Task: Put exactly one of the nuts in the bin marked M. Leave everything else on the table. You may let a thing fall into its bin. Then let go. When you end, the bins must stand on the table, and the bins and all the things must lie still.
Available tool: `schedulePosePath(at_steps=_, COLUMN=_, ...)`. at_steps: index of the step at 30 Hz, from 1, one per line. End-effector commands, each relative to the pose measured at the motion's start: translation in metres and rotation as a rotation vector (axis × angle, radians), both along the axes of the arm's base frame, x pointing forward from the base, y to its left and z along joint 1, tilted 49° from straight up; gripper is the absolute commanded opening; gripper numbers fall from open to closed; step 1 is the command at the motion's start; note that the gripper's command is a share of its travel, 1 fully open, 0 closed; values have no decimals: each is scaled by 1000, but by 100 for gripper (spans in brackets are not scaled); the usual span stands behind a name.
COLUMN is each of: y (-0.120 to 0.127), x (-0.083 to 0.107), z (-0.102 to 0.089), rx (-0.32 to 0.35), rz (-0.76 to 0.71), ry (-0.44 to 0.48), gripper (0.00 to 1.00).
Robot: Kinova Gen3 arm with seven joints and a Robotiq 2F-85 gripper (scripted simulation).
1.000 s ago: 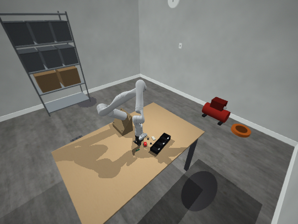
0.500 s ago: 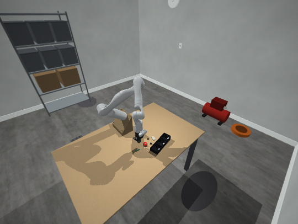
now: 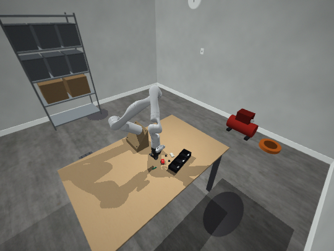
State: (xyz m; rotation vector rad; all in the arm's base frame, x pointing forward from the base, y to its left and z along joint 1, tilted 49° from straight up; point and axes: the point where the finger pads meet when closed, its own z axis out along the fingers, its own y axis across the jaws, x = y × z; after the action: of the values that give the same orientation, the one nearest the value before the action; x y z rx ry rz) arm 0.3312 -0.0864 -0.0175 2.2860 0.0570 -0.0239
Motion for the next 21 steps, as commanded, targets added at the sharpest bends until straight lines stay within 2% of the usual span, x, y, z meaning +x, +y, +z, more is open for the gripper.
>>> schedulePosePath(at_steps=1, y=6, x=1, z=3, rx=3, rz=2, ry=-4, gripper=11)
schedulePosePath(at_steps=6, y=8, x=2, z=6, rx=1, rz=6, ry=-4, gripper=11)
schedulePosePath(at_steps=16, y=28, x=49, z=-20, rx=-3, rz=-2, ry=-2, gripper=11)
schedulePosePath(at_steps=18, y=28, x=49, z=-20, rx=-3, rz=-2, ry=-2, gripper=11)
schedulePosePath(at_steps=21, y=35, x=64, z=-28, rx=-4, rz=-2, ry=-3, gripper=11)
